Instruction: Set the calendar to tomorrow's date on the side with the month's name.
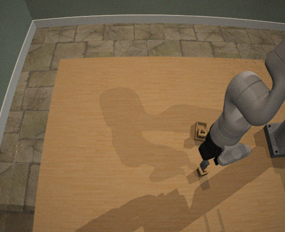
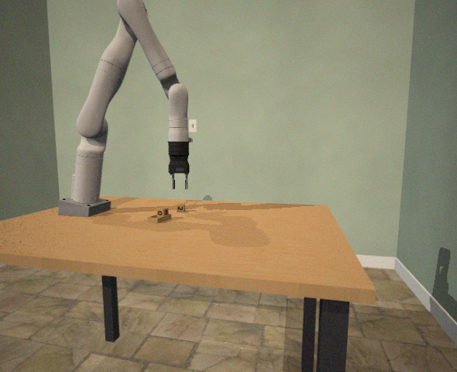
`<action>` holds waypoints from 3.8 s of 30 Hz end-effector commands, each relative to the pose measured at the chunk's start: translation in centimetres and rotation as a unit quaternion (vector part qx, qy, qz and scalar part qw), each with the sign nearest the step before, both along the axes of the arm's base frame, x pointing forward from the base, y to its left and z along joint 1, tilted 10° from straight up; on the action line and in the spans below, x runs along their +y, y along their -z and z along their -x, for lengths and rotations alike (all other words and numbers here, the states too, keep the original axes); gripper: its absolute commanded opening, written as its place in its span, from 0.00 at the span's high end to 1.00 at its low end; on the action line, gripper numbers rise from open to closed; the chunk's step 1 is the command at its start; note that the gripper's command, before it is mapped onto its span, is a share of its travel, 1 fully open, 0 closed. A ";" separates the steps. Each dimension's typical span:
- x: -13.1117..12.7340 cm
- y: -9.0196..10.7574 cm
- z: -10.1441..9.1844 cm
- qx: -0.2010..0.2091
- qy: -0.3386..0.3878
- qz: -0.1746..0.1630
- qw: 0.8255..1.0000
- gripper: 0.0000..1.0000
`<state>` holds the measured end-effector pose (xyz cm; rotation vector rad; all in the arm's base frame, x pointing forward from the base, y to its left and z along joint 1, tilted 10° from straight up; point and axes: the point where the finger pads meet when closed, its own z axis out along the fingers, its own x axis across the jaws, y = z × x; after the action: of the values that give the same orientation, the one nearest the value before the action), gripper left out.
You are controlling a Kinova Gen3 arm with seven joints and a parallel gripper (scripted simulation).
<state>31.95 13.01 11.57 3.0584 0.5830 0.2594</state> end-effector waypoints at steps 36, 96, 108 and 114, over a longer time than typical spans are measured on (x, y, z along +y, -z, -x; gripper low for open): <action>0.0 1.8 -0.4 -0.001 0.000 0.000 1.000 0.13; 0.1 5.0 -0.9 -0.001 0.000 0.000 1.000 0.13; 0.1 5.0 -0.9 -0.001 0.000 0.000 1.000 0.13; 0.1 4.9 -0.9 -0.001 0.000 0.000 1.000 0.13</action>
<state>32.79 13.06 6.54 3.0580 0.5829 0.2572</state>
